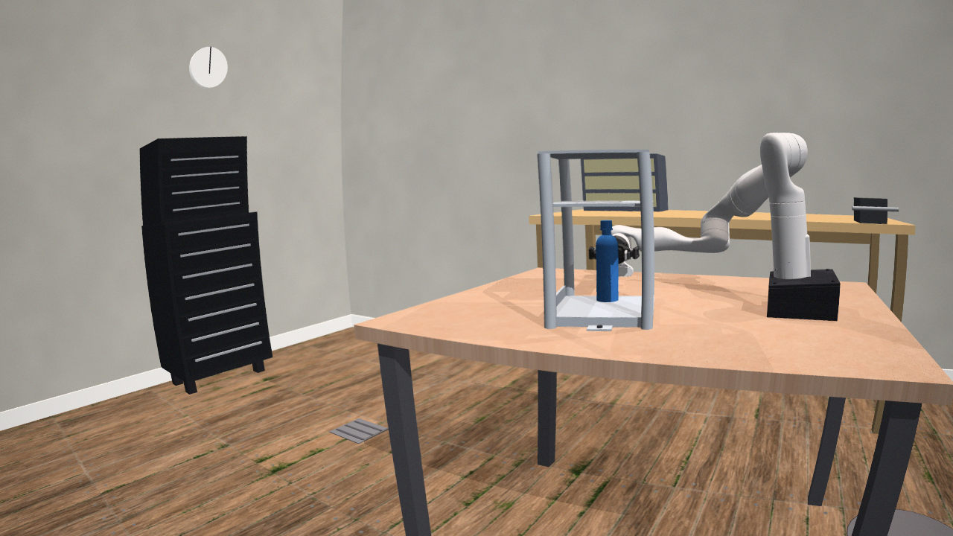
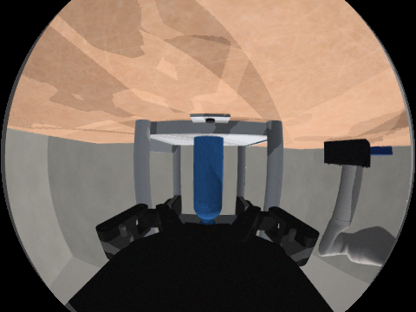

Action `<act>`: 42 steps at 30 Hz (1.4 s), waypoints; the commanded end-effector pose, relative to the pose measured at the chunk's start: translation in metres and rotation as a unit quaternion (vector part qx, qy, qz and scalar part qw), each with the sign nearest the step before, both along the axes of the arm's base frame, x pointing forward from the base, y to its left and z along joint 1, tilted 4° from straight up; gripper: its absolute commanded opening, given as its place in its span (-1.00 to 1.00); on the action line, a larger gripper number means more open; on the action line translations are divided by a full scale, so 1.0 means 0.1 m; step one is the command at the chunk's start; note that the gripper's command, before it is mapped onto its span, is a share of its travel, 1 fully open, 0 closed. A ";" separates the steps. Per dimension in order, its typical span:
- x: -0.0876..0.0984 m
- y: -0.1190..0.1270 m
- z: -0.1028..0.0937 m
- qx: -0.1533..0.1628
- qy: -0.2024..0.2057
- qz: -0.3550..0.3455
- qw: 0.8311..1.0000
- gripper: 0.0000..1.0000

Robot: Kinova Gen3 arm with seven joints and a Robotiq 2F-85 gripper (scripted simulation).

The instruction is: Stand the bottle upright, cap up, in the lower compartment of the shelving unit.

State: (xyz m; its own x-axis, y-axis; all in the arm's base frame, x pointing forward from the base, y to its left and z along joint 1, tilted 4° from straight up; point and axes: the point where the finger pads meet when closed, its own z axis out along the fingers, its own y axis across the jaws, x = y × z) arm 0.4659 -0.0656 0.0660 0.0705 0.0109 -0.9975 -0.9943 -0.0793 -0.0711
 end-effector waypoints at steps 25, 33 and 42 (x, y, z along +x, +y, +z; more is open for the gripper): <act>0.08 -0.45 0.04 0.000 -0.007 -0.005 1.000 0.45; 0.08 -0.46 0.04 0.000 -0.007 -0.005 1.000 0.45; 0.07 -0.45 0.08 0.000 -0.009 -0.003 1.000 0.45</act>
State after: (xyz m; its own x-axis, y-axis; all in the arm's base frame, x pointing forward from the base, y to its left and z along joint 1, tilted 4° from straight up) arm 0.4746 -0.1106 0.0680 0.0741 0.0083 -0.9972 -0.9952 -0.0639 -0.0745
